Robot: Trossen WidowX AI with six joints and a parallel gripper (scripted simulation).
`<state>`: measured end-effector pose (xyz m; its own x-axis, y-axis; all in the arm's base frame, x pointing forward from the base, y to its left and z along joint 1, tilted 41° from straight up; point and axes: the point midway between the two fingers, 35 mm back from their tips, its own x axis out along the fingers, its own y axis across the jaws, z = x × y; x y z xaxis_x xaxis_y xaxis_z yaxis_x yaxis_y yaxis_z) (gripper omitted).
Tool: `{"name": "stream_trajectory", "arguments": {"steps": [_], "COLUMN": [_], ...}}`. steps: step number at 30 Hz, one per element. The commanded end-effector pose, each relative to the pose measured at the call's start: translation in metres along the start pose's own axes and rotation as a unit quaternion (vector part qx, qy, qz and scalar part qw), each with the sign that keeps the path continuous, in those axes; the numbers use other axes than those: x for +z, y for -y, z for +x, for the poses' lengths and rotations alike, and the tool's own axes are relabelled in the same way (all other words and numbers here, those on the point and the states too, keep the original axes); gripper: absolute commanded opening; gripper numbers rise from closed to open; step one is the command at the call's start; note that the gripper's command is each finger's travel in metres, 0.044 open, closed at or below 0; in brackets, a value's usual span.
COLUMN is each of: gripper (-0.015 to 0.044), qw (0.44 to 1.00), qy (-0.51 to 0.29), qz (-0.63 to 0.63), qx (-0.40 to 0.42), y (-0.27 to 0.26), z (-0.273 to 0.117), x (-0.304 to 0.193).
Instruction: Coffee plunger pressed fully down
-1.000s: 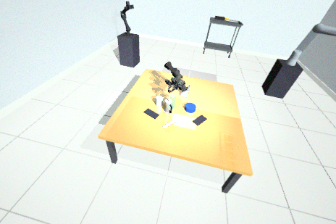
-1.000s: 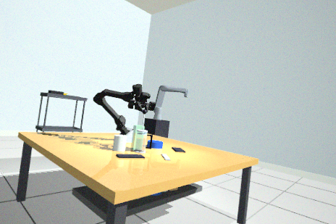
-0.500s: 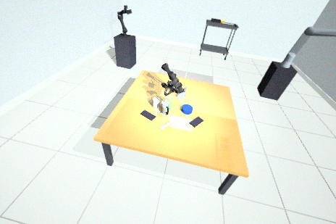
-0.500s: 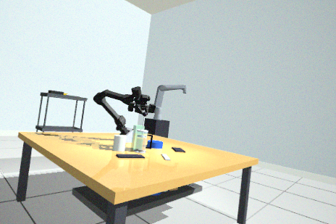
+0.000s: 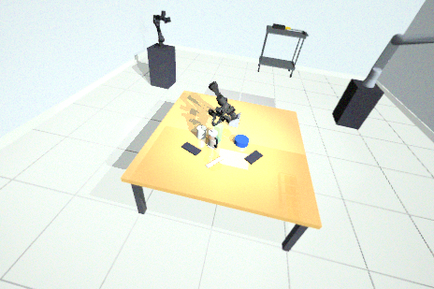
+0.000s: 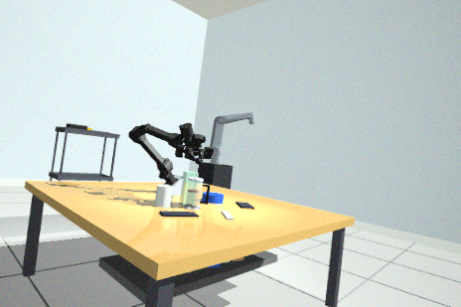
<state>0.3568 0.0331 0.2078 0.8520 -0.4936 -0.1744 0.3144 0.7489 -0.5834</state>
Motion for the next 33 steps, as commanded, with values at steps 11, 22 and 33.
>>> {"name": "stream_trajectory", "arguments": {"steps": [11, 22, 33], "gripper": [0.0123, 0.0123, 0.0123], "qw": [1.0, 1.0, 1.0], "qy": [-0.018, -0.016, -0.015], "qz": [-0.019, -0.02, -0.02], "qx": [-0.003, -0.005, -0.006], "y": [-0.001, 0.003, 0.002], "z": [0.017, 0.029, 0.033], "x": [-0.035, -0.046, -0.044]}}
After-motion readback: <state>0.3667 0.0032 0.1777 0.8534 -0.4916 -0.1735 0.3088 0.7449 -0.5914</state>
